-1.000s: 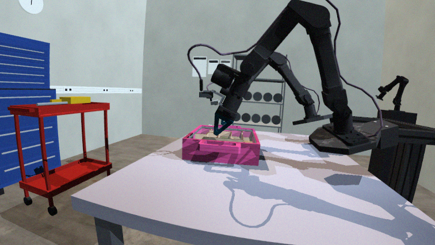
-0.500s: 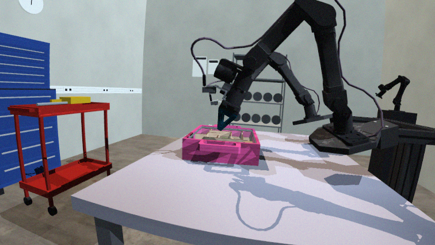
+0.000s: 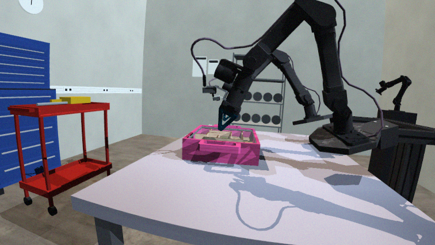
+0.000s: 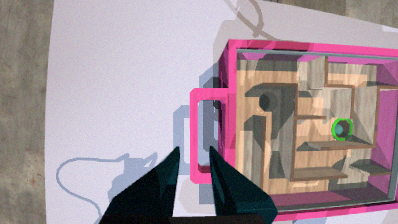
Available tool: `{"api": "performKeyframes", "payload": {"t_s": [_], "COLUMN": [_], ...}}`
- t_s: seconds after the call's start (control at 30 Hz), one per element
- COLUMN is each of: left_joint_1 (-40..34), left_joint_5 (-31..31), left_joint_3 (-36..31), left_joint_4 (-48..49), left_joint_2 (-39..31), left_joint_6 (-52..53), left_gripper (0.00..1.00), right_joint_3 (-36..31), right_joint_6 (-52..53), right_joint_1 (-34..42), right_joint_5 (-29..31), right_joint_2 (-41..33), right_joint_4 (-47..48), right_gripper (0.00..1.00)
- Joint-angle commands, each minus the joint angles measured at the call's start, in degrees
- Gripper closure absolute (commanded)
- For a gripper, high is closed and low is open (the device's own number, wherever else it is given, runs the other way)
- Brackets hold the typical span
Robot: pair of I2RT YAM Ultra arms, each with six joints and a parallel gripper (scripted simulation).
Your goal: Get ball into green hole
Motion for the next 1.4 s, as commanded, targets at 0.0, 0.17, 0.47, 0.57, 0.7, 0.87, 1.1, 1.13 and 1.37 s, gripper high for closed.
{"api": "performKeyframes", "payload": {"t_s": [0.0, 0.17, 0.47, 0.57, 0.7, 0.87, 1.1, 1.13, 1.37], "left_joint_1": [-0.3, -0.3, -0.3, -0.3, -0.3, 1.4, 4.2, 4.7, 6.9], "left_joint_5": [-0.7, -0.7, -0.7, -0.7, -0.7, 1.7, 5.4, 6.0, 8.2], "left_joint_3": [-0.9, -0.9, -0.9, -0.9, -0.9, 1.9, 2.2, 2.0, 3.0], "left_joint_4": [-1.1, -1.1, -1.1, -1.1, -1.1, 3.1, 8.2, 8.7, 11.4], "left_joint_2": [-0.9, -0.9, -0.9, -0.9, -0.9, -4.4, -12.0, -12.8, -17.1], "left_joint_6": [-0.4, -0.4, -0.4, -0.4, -0.4, 0.8, 2.3, 2.4, 2.8], "left_gripper": [0.66, 0.66, 0.66, 0.66, 0.66, 0.66, 0.66, 0.66, 0.66], "right_joint_3": [-1.6, -1.5, -2.6, -2.9, -1.0, -3.2, -6.1, -6.7, -8.8], "right_joint_6": [0.6, 0.9, 1.2, 1.2, 1.2, 0.6, 0.0, -0.1, -0.2], "right_joint_1": [0.9, 1.3, 1.8, 1.7, 1.7, -0.3, -4.1, -4.7, -7.6], "right_joint_5": [0.7, 0.9, 1.2, 1.2, 1.1, -0.6, -4.0, -4.6, -6.7], "right_joint_2": [-3.3, -5.0, -7.0, -6.5, -5.9, -10.6, -20.4, -21.7, -28.6], "right_joint_4": [-2.2, -3.6, -5.6, -5.7, -5.6, -2.3, 3.4, 4.0, 7.1], "right_gripper": [0.66, 0.66, 0.66, 0.66, 0.66, 0.66, 0.66, 0.66, 0.66]}}
